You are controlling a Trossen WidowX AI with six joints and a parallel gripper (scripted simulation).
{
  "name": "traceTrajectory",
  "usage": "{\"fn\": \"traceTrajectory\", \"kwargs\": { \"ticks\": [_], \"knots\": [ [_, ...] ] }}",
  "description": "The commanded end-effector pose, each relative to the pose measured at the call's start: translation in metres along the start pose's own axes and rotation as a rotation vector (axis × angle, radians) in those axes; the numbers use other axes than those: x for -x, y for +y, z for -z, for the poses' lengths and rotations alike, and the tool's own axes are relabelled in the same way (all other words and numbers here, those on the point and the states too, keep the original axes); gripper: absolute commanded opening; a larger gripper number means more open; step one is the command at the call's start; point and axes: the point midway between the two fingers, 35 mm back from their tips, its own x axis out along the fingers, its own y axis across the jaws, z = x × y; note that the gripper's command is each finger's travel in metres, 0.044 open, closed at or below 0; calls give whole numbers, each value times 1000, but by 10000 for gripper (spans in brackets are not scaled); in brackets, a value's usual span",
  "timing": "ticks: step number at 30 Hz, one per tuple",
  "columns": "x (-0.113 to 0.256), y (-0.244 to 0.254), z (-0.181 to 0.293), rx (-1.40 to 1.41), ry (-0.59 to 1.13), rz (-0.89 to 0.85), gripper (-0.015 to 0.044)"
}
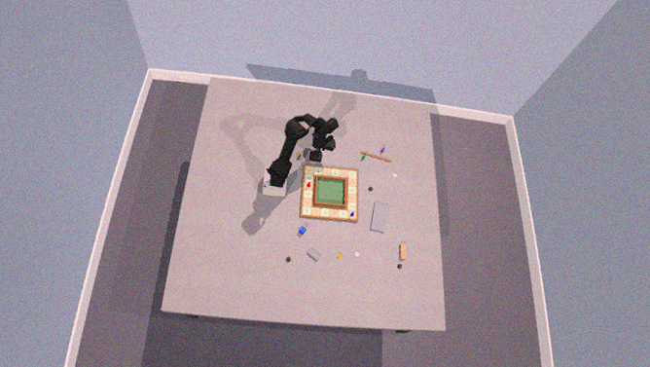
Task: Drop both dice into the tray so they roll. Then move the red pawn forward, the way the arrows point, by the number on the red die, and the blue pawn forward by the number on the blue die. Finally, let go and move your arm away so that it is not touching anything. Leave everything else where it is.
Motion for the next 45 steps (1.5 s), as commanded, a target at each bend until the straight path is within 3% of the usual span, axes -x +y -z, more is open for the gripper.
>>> {"fn": "traceTrajectory", "kwargs": {
  "ticks": [1, 4, 10, 17, 20, 36, 45],
  "knots": [
    [-8, -2, 1, 4, 0, 9, 275],
    [-10, -3, 1, 4, 0, 9, 275],
    [-10, -3, 1, 4, 0, 9, 118],
    [-10, -3, 1, 4, 0, 9, 71],
    [-6, -2, 0, 4, 0, 9, 0],
    [108, 2, -6, 4, -1, 8, 0],
    [112, -6, -13, 0, -1, 9, 0]
  ]
}}
